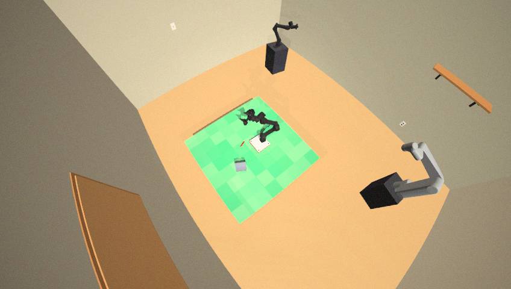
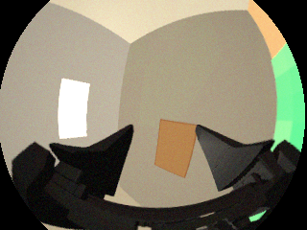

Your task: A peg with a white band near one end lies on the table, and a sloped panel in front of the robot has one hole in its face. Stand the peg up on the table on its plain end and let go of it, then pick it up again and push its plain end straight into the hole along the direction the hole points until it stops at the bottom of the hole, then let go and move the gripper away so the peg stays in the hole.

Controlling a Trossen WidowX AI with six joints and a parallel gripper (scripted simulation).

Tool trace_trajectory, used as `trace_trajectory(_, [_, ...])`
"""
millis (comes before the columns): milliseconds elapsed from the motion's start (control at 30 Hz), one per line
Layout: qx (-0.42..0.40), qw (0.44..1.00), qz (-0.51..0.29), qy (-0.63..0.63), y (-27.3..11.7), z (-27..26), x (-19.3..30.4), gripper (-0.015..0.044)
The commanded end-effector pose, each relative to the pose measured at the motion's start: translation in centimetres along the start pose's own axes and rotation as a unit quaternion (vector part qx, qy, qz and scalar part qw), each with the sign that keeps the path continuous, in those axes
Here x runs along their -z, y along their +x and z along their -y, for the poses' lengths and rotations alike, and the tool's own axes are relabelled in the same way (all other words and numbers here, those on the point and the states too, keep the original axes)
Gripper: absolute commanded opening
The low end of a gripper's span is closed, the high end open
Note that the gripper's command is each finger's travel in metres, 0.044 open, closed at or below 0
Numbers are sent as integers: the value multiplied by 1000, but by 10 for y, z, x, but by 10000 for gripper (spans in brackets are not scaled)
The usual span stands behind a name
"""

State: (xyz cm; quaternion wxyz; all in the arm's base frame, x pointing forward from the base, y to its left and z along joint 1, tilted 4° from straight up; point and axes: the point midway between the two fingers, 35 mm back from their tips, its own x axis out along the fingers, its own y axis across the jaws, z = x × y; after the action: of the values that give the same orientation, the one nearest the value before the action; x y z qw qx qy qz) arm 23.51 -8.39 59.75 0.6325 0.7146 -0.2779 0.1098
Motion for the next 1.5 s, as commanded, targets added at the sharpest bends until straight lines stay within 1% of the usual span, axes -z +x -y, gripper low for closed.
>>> trace_trajectory(0, [3,1000,1,1,1,2,0,426])
trace_trajectory(33, [10,1000,3,4,3,7,-2,440])
trace_trajectory(367, [162,984,48,56,25,108,-24,440])
trace_trajectory(700, [311,940,106,96,21,210,-44,440])
trace_trajectory(1067, [462,861,172,127,-11,311,-58,440])
trace_trajectory(1467, [604,742,254,140,-72,397,-67,440])
